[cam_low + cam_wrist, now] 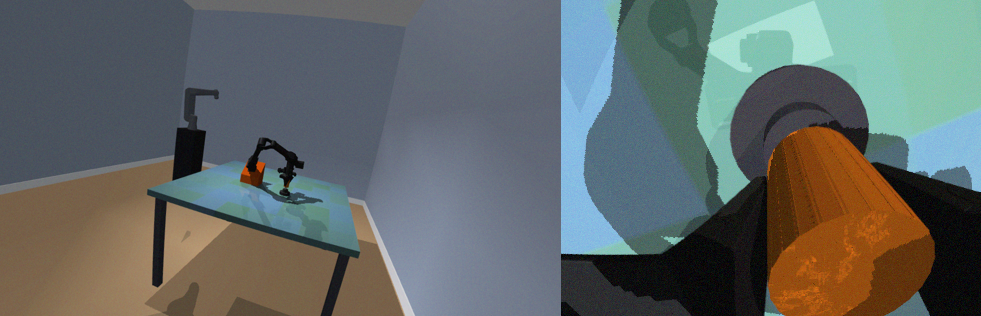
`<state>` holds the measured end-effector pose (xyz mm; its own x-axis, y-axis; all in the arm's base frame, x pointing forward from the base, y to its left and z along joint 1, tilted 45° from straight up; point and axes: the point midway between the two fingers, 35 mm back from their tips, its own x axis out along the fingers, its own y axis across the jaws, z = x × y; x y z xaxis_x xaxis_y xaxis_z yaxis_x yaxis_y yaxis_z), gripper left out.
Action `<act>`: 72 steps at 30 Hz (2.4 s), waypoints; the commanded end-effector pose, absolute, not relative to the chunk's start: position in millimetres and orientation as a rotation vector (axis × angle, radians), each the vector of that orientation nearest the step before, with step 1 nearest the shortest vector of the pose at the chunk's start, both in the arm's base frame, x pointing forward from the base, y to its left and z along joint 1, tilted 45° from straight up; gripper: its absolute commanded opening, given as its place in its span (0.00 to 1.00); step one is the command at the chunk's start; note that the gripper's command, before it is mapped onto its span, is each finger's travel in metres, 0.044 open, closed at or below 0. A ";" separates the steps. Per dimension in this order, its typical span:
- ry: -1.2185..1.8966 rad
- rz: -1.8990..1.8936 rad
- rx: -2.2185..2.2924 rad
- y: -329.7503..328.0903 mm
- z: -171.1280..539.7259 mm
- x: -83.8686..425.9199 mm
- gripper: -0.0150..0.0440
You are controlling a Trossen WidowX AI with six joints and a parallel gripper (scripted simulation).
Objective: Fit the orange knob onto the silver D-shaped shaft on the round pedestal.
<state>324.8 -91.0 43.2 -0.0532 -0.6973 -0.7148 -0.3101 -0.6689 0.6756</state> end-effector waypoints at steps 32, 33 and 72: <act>-0.995 -1.790 1.873 -90.7 44.0 324.2 0.25; -0.995 -1.790 1.873 -90.6 44.6 324.5 0.25; -0.801 -1.814 1.761 -90.9 44.3 325.1 0.25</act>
<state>323.9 -91.8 42.4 -0.0550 -0.6972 -0.7147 -0.0311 -0.7143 0.6992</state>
